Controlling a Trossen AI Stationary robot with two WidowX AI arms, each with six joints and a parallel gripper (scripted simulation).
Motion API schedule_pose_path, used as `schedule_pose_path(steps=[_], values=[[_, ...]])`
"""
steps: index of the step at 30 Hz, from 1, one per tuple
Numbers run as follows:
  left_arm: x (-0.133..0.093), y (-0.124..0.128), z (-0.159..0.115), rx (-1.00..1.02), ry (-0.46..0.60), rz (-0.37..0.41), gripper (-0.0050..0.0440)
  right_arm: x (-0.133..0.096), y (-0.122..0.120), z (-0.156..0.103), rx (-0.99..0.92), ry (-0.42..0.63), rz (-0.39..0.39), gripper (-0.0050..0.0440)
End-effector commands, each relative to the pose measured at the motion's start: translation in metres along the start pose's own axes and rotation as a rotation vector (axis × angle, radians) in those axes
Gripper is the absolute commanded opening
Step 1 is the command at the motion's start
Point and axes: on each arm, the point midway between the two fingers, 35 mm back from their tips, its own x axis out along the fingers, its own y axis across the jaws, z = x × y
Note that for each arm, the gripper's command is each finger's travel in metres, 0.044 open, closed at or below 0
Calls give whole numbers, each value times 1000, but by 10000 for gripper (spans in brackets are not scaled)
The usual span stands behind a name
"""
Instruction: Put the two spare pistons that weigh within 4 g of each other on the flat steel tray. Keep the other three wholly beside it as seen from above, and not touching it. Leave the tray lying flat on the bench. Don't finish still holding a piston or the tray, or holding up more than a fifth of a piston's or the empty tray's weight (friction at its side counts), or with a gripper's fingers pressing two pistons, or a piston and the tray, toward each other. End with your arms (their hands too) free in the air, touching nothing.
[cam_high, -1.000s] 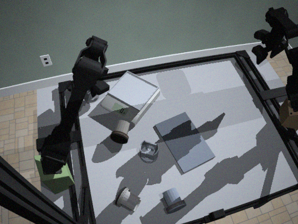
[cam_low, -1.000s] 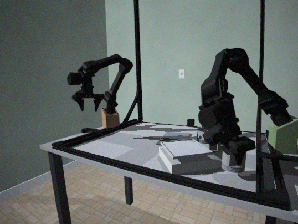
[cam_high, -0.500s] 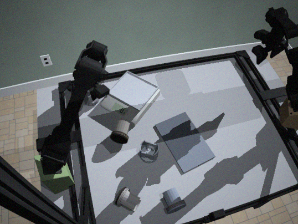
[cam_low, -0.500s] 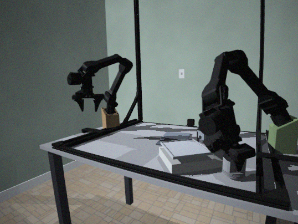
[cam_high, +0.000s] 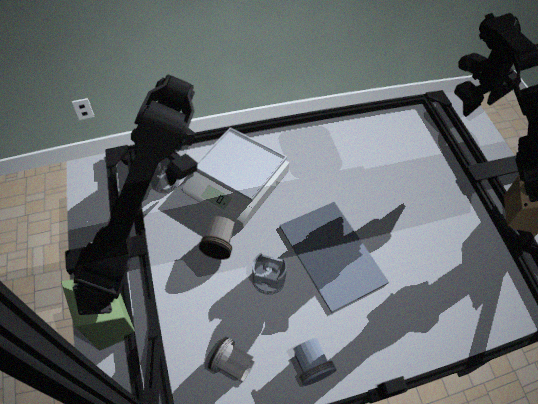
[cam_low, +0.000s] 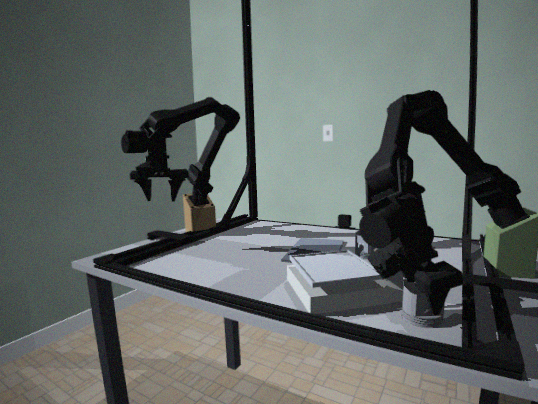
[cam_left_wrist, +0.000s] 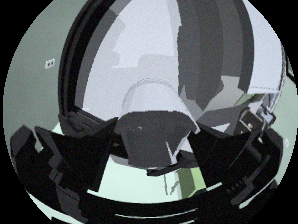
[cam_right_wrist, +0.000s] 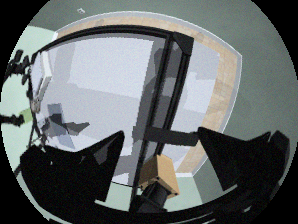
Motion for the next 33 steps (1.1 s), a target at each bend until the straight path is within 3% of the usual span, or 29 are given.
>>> schedule_pose_path(steps=[1, 12, 33], values=[[1, 1, -1, -3, 2, 3, 378, 0, 1, 0, -2, -1, 3, 440], [1, 1, -1, -3, 2, 3, 378, 0, 1, 0, -2, -1, 3, 440], [-31, 1, 0, -3, 2, 3, 378, 0, 1, 0, -2, -1, 3, 440]])
